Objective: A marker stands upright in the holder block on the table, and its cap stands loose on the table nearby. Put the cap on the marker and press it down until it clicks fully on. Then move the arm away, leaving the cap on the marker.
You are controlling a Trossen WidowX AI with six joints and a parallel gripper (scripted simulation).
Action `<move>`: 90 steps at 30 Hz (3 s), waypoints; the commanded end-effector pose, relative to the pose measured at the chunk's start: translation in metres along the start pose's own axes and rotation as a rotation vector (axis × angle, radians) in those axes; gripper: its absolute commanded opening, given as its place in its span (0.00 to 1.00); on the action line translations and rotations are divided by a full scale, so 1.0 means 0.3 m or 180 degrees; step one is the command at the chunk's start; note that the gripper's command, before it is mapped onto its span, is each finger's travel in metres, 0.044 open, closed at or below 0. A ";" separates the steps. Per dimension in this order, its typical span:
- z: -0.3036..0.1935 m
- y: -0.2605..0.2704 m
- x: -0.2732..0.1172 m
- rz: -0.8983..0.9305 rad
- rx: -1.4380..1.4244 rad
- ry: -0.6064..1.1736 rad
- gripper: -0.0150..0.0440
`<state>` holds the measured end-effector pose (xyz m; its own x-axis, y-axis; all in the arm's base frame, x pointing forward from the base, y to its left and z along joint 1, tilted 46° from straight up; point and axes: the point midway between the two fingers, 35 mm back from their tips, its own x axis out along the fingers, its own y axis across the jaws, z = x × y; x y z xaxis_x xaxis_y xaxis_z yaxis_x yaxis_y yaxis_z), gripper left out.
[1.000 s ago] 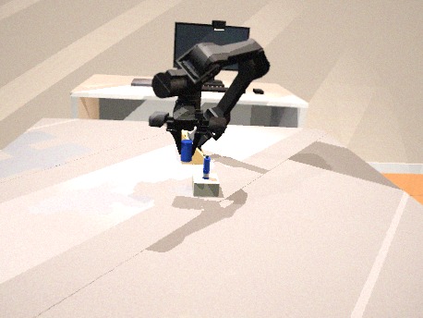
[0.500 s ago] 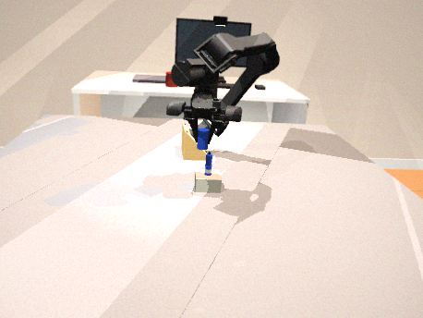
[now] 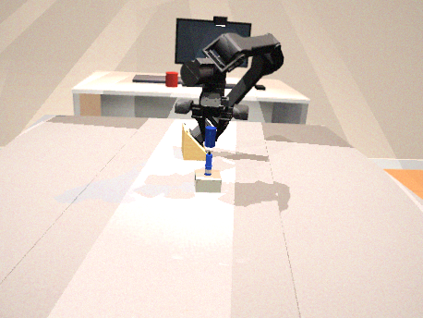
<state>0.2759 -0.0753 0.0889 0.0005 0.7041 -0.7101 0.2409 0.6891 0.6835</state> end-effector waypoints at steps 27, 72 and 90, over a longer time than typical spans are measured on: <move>0.000 0.001 0.136 0.0015 0.0018 0.0000 0.25; -0.002 -0.001 -0.053 0.0003 0.0009 0.0008 1.00; -0.007 -0.001 -0.030 0.0015 -0.0695 0.0002 0.33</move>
<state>0.2738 -0.0820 0.0957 -0.0010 0.7056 -0.7086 0.0299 0.7083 0.7053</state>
